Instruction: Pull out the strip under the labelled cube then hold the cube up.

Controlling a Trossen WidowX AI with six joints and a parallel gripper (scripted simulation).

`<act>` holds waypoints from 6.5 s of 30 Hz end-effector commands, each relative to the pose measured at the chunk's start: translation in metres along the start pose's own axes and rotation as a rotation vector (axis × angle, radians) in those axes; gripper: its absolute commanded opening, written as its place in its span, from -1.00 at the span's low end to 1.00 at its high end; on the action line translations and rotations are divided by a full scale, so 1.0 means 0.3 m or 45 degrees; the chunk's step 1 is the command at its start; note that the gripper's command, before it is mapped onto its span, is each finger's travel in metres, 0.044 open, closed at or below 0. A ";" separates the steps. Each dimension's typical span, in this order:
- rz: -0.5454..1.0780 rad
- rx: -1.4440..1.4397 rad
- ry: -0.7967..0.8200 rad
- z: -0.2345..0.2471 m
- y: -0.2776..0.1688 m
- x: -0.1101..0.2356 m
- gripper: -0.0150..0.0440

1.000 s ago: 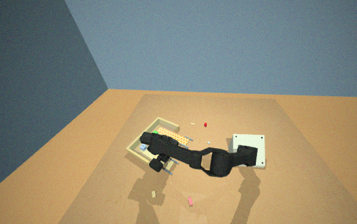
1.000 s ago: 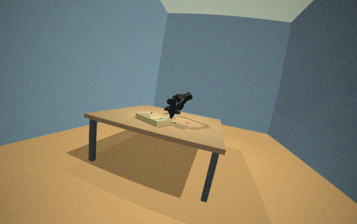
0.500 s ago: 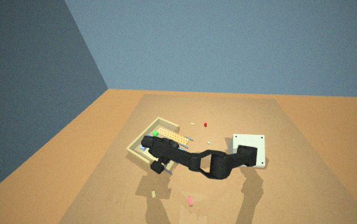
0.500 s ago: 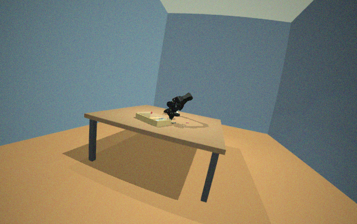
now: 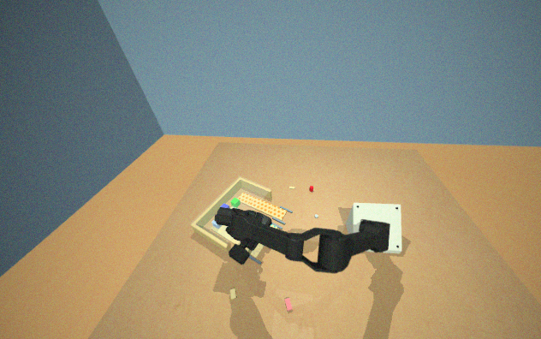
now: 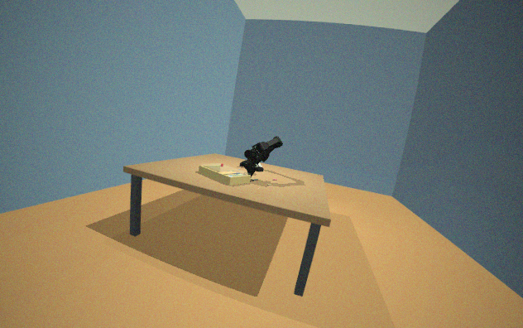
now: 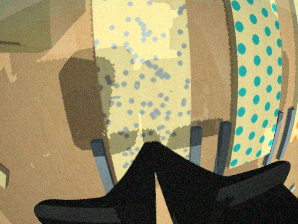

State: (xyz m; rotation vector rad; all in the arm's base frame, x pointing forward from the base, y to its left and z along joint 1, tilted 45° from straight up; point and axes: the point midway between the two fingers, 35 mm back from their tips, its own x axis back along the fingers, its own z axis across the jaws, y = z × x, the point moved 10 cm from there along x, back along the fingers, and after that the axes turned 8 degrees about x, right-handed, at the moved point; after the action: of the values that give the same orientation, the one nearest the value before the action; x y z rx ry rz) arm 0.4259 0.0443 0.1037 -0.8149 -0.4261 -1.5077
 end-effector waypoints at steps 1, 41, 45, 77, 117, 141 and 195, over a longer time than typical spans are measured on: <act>0.003 -0.007 0.006 -0.002 0.000 -0.004 -0.49; 0.003 -0.007 0.006 -0.002 0.000 -0.015 -0.49; 0.003 -0.007 0.006 -0.001 0.001 -0.016 -0.49; 0.004 -0.007 0.006 0.002 -0.017 -0.025 -0.49; 0.006 -0.009 0.006 0.023 -0.213 -0.032 -0.49; 0.008 -0.011 0.007 0.038 -0.332 -0.033 -0.49; 0.011 -0.013 0.007 0.070 -0.580 -0.032 -0.49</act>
State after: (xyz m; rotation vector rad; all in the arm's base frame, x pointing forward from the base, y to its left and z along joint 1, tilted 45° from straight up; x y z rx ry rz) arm 0.2719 0.0813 0.1508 -0.8034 -0.4235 -1.5369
